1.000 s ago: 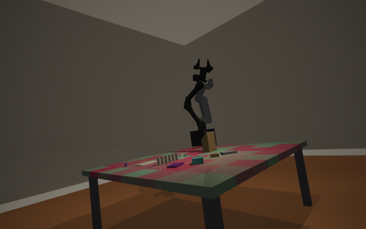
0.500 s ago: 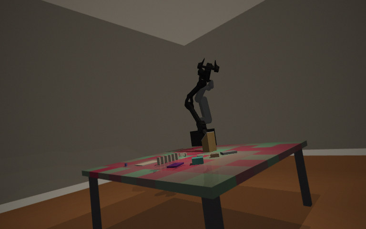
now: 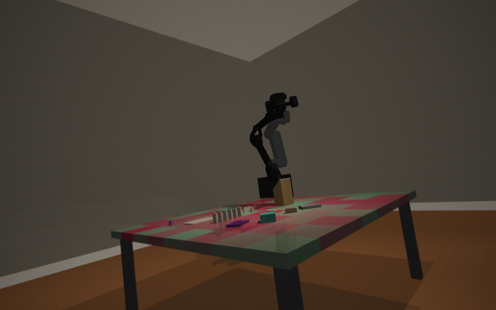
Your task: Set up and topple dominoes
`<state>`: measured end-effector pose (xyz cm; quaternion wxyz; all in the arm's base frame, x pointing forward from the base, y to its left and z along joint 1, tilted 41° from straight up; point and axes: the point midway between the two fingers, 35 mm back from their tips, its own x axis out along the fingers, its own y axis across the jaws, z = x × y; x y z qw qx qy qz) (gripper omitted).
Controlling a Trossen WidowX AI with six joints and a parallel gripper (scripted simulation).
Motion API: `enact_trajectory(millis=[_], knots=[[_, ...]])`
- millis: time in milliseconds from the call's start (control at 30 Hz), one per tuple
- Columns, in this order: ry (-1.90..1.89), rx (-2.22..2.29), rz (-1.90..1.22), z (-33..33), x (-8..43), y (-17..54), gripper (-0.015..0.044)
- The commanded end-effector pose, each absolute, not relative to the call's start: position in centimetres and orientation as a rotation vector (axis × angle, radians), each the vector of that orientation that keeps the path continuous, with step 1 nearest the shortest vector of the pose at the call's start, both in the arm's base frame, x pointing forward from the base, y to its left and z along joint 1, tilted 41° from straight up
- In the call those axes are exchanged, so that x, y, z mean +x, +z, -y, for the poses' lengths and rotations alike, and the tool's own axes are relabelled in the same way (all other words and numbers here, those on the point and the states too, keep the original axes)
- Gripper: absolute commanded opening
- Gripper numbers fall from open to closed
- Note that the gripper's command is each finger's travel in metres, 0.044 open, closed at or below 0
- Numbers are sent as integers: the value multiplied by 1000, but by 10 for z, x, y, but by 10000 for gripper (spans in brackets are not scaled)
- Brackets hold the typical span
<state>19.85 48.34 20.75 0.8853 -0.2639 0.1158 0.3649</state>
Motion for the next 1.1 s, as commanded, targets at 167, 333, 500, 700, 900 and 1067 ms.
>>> enact_trajectory(millis=[167, 333, 500, 700, 900, 1067], knots=[[424, -331, -620, -405, 272, 107, 440], [211, -207, -760, -357, 298, 67, 440], [-30, -75, -869, -303, 317, 30, 440], [-345, 82, -951, -232, 325, -7, 440], [-687, 234, -977, -160, 317, -36, 440], [-984, 347, -953, -103, 300, -53, 440]])
